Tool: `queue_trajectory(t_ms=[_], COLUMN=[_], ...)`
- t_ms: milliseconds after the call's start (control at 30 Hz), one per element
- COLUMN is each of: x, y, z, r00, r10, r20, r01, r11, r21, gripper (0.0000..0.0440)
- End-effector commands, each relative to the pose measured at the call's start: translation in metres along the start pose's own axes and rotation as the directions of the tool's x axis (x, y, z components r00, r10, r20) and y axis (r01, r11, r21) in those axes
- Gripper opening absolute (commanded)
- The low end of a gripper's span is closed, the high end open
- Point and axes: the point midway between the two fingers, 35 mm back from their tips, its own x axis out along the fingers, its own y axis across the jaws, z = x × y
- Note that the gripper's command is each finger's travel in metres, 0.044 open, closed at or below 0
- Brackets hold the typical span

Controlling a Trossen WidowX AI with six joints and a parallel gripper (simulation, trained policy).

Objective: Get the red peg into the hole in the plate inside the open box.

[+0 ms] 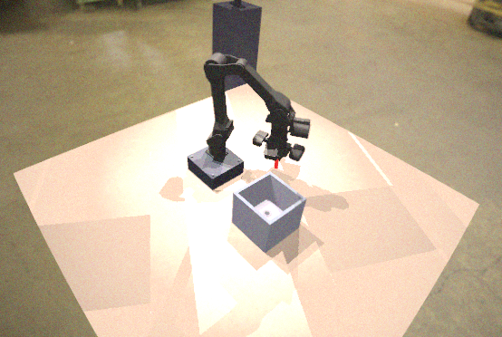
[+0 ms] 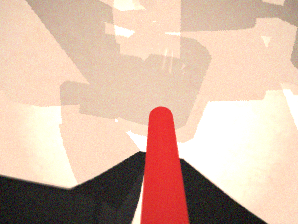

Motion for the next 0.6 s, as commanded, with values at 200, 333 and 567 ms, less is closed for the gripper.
queue_trajectory(t_ms=[200, 333, 567], x=[-0.037, -0.056, -0.092], y=[0.017, 0.024, 0.033], z=[-0.002, 0.002, 0.016], r00=[0.995, 0.99, 0.978], r10=[0.096, 0.14, 0.209], r20=[-0.024, -0.017, 0.016], r01=[-0.096, -0.14, -0.208], r11=[0.995, 0.99, 0.977], r21=[-0.015, -0.028, -0.046], gripper=[0.0, 0.0, 0.0])
